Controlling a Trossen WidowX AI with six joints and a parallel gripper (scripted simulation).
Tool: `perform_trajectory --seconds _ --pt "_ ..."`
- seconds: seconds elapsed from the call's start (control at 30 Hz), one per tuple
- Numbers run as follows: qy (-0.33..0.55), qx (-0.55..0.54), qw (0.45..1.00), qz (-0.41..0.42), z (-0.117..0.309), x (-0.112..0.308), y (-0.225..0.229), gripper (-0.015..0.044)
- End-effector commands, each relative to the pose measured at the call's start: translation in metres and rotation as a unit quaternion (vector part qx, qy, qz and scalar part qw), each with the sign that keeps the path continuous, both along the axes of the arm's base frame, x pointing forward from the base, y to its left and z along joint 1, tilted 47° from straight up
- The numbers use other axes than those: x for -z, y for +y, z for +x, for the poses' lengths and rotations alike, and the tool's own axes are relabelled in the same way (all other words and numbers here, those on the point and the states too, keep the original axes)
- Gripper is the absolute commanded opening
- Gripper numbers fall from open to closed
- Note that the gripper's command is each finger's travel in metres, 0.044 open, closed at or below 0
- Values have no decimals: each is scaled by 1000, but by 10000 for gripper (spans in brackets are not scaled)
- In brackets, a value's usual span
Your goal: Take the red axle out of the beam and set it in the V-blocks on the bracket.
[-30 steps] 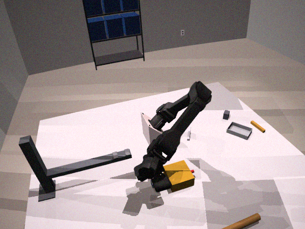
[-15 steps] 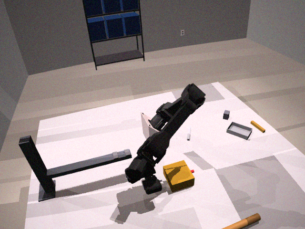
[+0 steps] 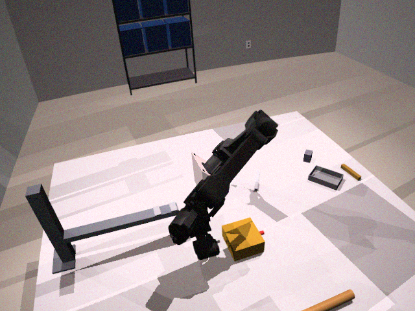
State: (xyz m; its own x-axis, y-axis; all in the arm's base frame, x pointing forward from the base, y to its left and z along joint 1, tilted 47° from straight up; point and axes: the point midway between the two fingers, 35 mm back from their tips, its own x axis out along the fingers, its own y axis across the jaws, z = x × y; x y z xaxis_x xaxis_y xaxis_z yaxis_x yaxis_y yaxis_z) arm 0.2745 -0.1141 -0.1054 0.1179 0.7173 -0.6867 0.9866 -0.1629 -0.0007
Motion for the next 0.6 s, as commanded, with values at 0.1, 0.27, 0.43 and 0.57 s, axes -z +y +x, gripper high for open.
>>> perform_trajectory --seconds 0.1,0.27,0.43,0.57 --pt "-2 -2 1000 -5 0 -8 -11 0" --pt "-2 -2 1000 -5 -1 -14 -17 0" --pt "-2 -2 1000 -5 -2 -20 -22 0" --pt "-2 -2 1000 -5 -3 -24 -27 0"
